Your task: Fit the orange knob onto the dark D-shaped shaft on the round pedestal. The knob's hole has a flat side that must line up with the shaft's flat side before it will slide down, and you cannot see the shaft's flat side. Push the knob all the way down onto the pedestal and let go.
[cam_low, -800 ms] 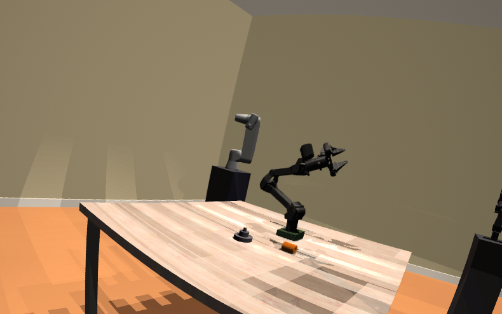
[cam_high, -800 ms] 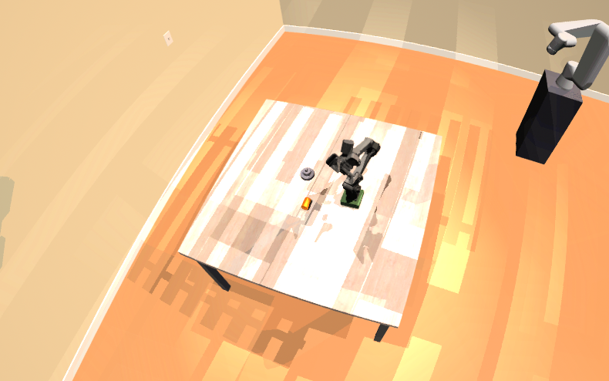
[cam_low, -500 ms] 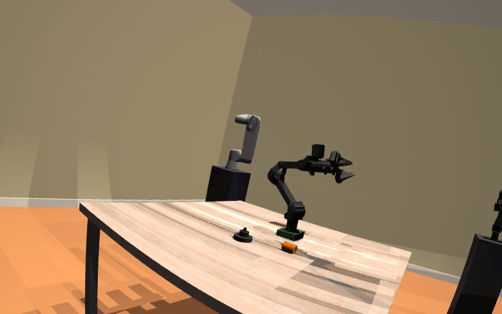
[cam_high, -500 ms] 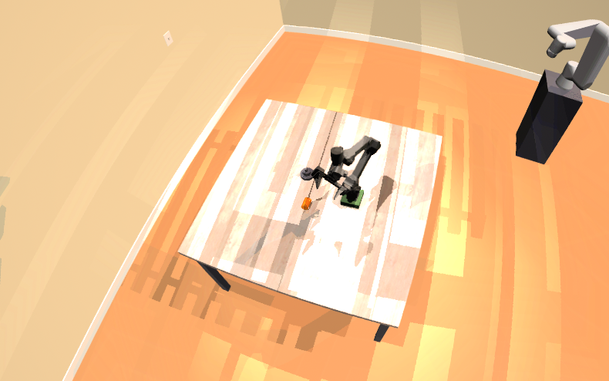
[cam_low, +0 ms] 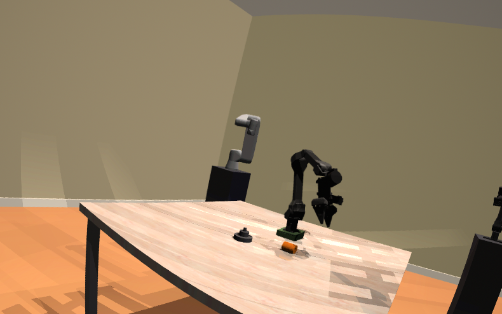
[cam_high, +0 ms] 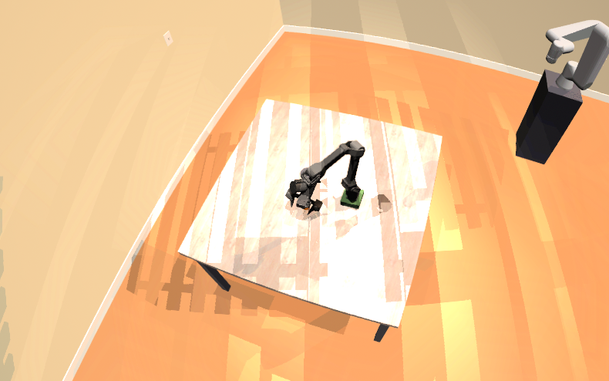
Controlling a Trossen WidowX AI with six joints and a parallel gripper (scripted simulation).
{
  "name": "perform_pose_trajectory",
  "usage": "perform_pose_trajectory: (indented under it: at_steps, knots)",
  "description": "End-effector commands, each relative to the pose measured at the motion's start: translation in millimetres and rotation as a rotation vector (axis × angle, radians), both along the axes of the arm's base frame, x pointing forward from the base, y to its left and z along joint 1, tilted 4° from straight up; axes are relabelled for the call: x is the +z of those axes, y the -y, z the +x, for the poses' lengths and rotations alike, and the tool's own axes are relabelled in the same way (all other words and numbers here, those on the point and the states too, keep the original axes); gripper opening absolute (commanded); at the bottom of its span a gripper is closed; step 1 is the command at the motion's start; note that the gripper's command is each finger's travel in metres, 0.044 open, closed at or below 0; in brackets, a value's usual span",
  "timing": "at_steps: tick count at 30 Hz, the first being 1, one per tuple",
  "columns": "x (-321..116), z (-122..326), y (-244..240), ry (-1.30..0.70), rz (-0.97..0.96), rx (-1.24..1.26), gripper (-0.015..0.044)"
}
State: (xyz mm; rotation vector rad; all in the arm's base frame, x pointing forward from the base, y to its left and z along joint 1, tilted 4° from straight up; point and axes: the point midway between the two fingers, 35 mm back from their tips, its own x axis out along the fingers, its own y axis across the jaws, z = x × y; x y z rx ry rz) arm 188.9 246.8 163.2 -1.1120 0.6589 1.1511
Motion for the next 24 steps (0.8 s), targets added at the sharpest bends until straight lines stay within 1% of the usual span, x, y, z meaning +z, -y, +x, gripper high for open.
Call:
perform_pose_trajectory:
  at_steps: [1, 6, 8, 13, 17, 24]
  knots:
    - [-30, 23, 31, -0.063, -0.256, -0.077, 0.0440]
    - [-64, 44, 85, -0.205, -0.635, -0.134, 0.0440]
    - [-70, 44, 98, -0.248, -0.727, -0.137, 0.0440]
    - [-72, 44, 99, -0.253, -0.738, -0.137, 0.0440]
    - [-93, 45, 99, -0.253, -0.738, -0.137, 0.0440]
    - [-98, 45, 99, -0.253, -0.738, -0.137, 0.0440]
